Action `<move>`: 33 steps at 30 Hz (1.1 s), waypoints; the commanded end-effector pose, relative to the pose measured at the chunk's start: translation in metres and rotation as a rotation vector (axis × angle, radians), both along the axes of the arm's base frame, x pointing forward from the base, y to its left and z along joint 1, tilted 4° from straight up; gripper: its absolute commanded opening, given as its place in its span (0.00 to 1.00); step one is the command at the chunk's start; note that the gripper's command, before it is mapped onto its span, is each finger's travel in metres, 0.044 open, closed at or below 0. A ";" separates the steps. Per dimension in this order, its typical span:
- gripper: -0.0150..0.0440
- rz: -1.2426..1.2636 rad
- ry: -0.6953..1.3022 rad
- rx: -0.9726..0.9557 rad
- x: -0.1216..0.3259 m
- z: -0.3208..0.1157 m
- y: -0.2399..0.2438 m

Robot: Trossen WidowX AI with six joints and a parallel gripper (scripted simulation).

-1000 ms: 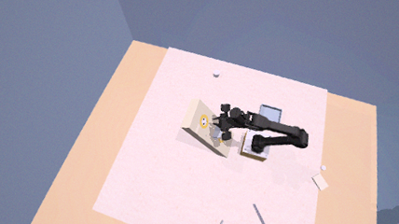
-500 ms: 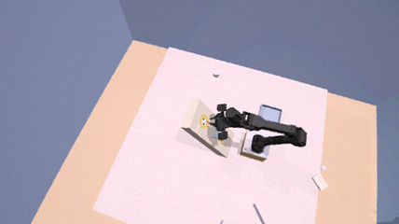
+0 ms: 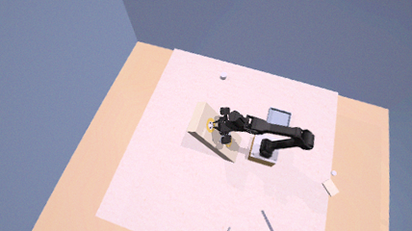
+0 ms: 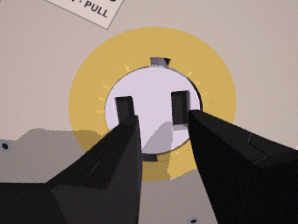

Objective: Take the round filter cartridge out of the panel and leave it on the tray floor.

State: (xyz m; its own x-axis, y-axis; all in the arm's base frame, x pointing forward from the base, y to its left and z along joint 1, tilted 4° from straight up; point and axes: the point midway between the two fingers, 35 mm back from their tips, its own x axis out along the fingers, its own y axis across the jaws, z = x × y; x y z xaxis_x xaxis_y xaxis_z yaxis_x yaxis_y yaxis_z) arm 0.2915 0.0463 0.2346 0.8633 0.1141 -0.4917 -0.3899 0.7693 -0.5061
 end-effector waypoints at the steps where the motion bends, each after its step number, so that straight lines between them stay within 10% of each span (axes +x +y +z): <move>1: 0.42 0.007 0.006 -0.002 0.005 -0.007 0.001; 33: 0.42 0.007 0.006 -0.002 0.007 -0.007 0.002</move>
